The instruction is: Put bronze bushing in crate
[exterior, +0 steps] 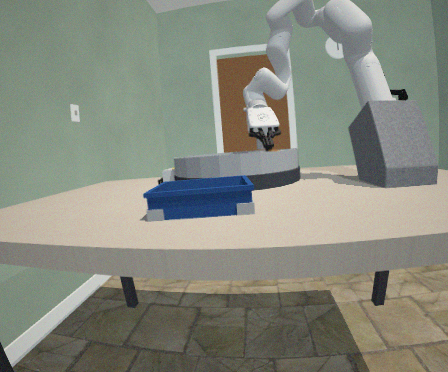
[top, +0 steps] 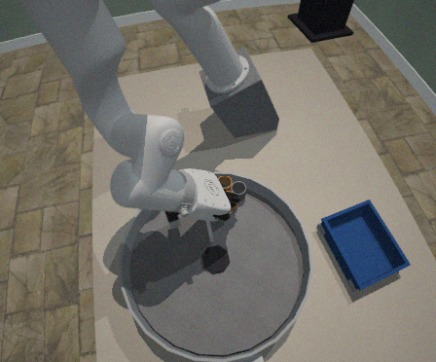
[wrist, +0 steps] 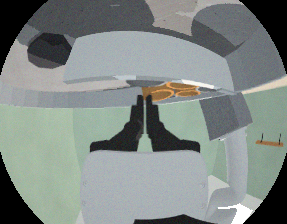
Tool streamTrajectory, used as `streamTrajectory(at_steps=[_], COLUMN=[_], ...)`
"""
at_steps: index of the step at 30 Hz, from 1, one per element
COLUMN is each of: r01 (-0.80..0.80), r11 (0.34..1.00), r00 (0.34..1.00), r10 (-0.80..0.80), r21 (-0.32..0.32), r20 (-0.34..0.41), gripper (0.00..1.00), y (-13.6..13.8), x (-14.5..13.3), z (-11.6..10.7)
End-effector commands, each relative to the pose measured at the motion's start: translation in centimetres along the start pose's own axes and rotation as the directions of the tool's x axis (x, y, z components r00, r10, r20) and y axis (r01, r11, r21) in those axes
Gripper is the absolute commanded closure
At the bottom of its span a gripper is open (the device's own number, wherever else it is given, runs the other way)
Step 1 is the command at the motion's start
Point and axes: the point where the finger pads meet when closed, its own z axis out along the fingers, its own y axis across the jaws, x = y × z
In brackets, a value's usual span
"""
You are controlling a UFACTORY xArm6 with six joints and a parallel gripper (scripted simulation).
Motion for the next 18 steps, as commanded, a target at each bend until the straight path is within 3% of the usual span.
streamTrajectory(at_steps=[1, 12, 18], r01=[0.002, 0.002, 0.002], r11=[1.0, 1.0, 1.0], r00=[1.0, 1.0, 1.0], r10=[-0.002, -0.002, -0.002], r21=[0.002, 0.002, 0.002], r20=[-0.002, -0.002, -0.002], gripper=[1.0, 1.0, 1.0], y=[-0.1, -0.1, -0.1], x=[-1.4, -3.8, -4.1], z=[-1.8, -4.6, -5.0])
